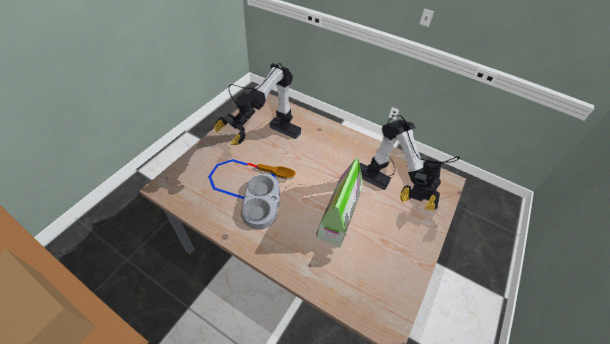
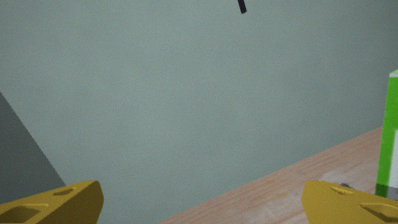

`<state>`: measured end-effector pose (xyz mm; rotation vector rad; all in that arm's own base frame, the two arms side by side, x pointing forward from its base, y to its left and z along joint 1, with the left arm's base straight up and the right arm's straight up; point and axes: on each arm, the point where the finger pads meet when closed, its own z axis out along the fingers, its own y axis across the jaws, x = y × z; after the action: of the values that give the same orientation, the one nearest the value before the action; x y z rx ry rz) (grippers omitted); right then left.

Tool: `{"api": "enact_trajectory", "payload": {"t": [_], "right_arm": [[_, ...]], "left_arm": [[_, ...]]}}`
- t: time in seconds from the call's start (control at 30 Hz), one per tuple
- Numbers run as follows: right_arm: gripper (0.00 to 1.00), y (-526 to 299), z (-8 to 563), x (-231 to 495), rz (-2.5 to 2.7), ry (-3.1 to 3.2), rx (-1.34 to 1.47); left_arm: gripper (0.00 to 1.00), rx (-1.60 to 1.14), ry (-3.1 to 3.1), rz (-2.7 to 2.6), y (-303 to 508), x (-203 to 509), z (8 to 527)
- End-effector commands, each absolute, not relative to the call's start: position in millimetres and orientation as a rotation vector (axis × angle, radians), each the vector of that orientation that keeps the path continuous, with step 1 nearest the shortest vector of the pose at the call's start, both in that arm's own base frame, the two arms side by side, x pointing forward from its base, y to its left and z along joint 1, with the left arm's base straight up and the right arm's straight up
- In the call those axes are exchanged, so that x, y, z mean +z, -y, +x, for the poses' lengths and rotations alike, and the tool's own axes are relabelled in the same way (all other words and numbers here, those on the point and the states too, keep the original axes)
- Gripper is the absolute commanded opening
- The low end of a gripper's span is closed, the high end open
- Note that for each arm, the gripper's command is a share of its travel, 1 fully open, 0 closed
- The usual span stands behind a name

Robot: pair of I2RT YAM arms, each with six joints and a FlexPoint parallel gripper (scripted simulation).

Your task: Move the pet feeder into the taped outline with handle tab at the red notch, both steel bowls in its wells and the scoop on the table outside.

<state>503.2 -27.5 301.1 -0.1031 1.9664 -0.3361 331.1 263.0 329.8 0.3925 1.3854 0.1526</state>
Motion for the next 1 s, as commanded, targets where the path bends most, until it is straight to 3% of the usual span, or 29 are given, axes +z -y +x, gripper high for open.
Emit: {"api": "enact_trajectory", "payload": {"t": [0.0,0.57,0.7,0.97], "right_arm": [[1.00,27.6,502.8,309.2,-0.098,-1.947,-0.336],[1.00,27.6,502.8,309.2,-0.098,-1.947,-0.336],[0.56,15.8,501.3,286.1,-0.201,-2.018,-0.312],[0.53,-29.2,473.0,207.0,-0.651,-2.246,-0.179]], "left_arm": [[1.00,0.164,-1.377,0.400,-262.1,334.8,330.4],[1.00,0.164,-1.377,0.400,-262.1,334.8,330.4],[1.00,0.165,-1.377,0.380,-259.9,339.6,333.8],[1.00,0.110,-1.361,0.366,-223.6,359.2,363.2]]}}
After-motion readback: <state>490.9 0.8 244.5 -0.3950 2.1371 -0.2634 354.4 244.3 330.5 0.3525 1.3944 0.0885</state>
